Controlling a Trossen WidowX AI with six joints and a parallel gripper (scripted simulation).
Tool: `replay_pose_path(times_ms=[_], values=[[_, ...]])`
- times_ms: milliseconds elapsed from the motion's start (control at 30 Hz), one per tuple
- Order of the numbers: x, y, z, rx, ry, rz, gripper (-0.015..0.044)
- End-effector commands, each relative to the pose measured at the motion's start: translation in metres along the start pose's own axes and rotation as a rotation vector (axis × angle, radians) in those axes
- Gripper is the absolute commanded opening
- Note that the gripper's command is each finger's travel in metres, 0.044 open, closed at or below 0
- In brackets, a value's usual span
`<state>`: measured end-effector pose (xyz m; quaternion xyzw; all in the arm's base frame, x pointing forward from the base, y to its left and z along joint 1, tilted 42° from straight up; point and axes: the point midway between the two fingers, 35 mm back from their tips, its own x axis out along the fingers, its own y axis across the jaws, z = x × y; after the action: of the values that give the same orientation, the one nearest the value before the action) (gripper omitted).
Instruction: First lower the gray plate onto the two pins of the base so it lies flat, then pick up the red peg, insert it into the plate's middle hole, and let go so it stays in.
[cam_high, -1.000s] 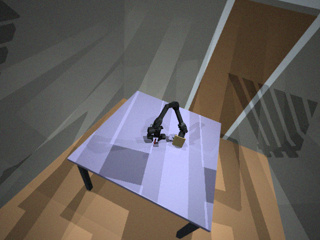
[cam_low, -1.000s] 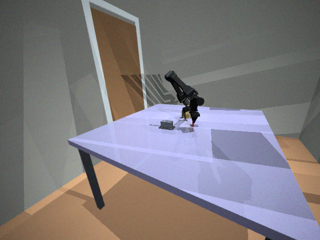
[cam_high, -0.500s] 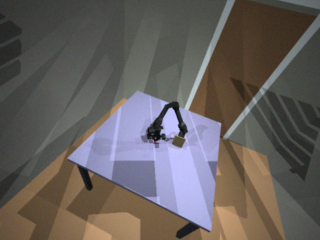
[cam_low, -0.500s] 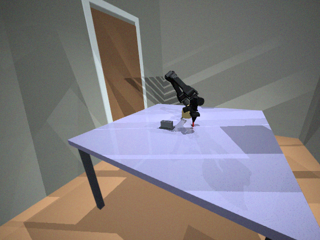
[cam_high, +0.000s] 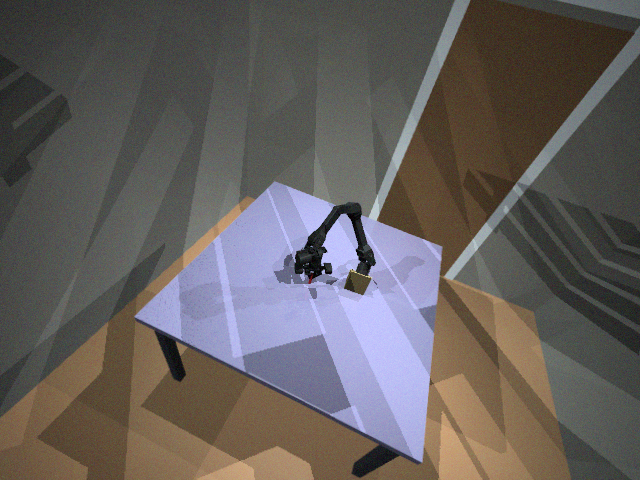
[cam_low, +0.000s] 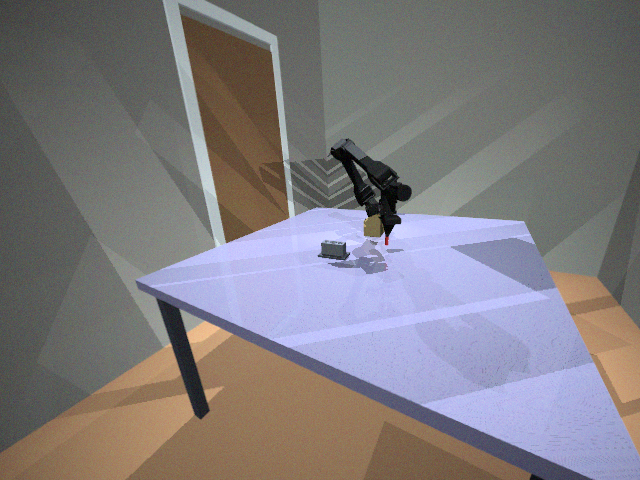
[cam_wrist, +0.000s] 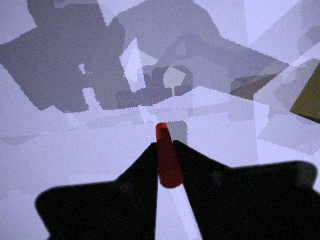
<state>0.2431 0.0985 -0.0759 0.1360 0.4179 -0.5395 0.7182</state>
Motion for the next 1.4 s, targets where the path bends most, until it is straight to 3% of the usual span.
replay_pose_path(times_ms=[0, 333, 1367], values=[[-0.013, 0.003, 0.000, 0.010, 0.008, 0.010, 0.0000], [-0.045, 0.003, -0.001, 0.010, 0.008, 0.010, 0.0000], [-0.040, 0.021, 0.079, -0.002, 0.025, 0.016, 0.0000]])
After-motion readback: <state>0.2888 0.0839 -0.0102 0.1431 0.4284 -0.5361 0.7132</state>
